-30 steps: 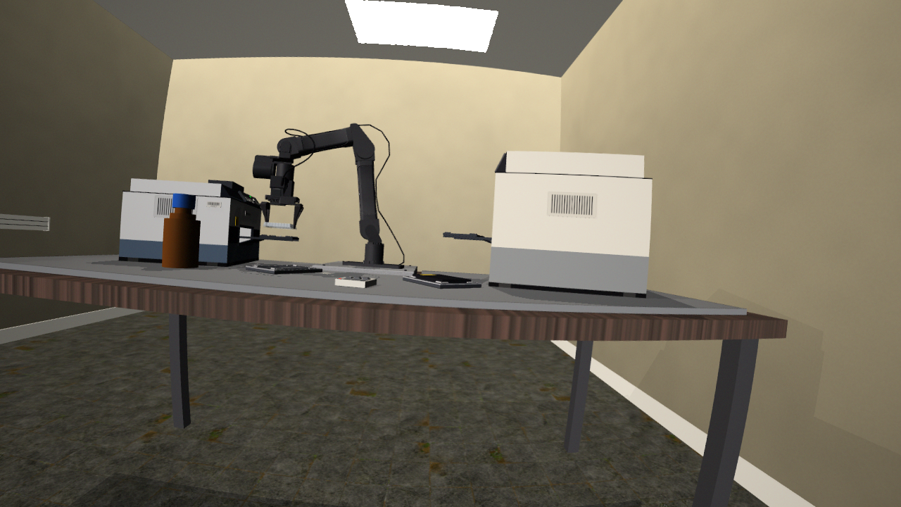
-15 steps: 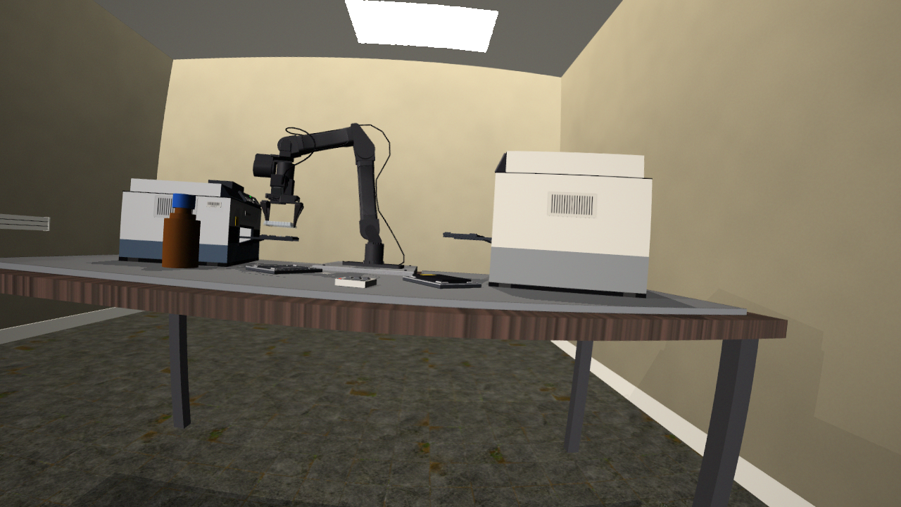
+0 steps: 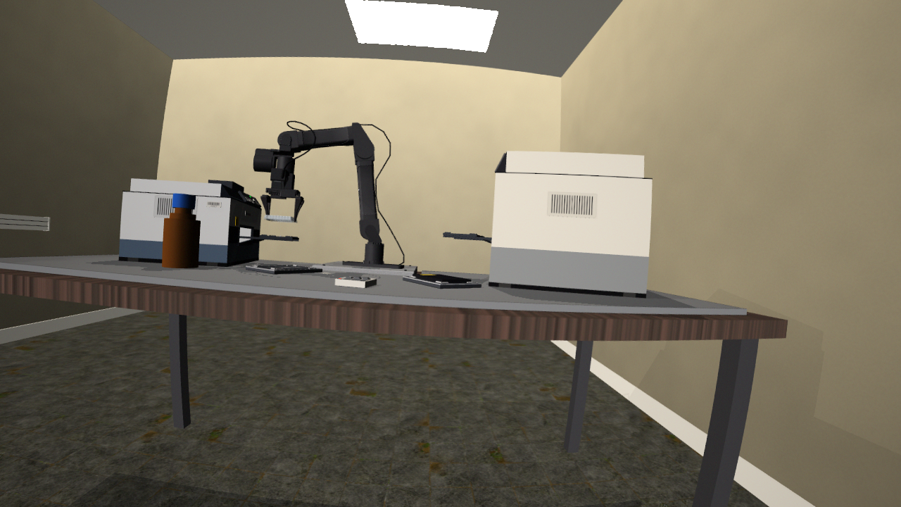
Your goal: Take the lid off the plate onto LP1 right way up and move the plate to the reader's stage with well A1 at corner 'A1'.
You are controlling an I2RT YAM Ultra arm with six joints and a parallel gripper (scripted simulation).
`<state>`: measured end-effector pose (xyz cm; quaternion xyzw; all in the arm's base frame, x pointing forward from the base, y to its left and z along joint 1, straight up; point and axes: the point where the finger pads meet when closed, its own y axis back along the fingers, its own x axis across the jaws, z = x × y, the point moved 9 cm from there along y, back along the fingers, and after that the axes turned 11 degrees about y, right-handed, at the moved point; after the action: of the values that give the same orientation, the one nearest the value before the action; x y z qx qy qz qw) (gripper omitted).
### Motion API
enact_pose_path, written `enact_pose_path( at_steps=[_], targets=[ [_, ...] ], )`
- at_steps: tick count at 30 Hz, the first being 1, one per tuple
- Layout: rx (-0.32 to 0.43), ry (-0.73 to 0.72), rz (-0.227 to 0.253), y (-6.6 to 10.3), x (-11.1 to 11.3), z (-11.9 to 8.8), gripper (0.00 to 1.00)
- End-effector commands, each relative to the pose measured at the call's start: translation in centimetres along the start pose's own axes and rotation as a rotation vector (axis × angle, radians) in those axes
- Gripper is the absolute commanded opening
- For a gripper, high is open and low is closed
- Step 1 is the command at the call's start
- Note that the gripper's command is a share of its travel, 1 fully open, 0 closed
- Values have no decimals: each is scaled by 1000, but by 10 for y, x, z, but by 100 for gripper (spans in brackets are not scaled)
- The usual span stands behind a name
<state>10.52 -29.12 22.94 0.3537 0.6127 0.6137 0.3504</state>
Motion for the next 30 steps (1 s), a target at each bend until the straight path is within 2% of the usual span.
enact_pose_path(
  at_steps=[1,8,12,18,20,23,30],
  targets=[
    [-10,4,-12,14,3,0,86],
    [-5,21,-39,27,3,7,86],
    [-11,19,-8,23,-2,7,86],
    [-10,-4,-14,32,2,1,86],
    [-13,-11,6,30,1,-1,86],
    [-9,-16,-16,39,4,-1,86],
    [-6,-18,-35,42,6,4,86]
  ],
)
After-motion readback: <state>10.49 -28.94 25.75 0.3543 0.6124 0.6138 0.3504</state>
